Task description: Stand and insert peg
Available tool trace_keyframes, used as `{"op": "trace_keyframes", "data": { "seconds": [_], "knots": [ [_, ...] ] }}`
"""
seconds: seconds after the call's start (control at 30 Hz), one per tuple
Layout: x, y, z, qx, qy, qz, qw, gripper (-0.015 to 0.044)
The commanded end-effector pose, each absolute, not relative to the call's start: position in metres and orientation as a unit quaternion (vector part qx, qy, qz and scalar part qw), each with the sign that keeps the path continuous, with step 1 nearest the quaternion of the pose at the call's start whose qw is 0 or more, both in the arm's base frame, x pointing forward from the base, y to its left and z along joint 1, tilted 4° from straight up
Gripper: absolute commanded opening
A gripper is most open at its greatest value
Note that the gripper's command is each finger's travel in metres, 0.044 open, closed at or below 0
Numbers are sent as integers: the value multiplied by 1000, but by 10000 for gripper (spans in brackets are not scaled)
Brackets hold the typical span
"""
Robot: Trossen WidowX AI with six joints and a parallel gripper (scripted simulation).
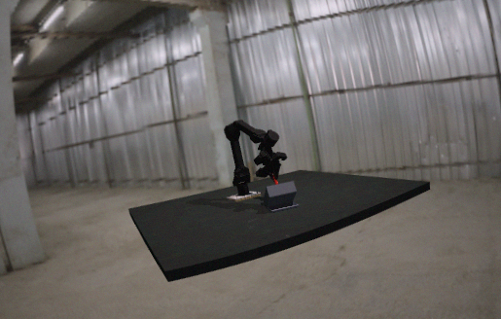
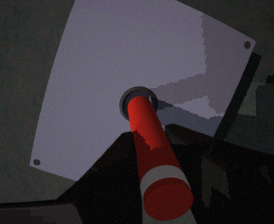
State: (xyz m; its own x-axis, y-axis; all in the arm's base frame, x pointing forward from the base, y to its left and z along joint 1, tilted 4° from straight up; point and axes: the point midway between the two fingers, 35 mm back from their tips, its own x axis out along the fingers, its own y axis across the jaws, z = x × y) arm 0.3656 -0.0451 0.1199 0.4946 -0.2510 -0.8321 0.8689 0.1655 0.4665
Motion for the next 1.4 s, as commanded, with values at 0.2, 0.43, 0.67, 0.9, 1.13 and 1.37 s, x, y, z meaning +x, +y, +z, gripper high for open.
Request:
{"op": "trace_keyframes", "data": {
  "seconds": [0.2, 0.43, 0.67, 0.9, 1.13, 1.37],
  "knots": [
    [369, -46, 114, 507, 305, -399, 700, 0],
    [372, -47, 110, 507, 304, -399, 700, 0],
    [374, -48, 106, 507, 304, -399, 701, 0],
    [377, -49, 102, 507, 304, -399, 701, 0],
    [379, -50, 98, 507, 304, -399, 701, 0],
    [381, -51, 95, 507, 304, -399, 701, 0]
  ]
}}
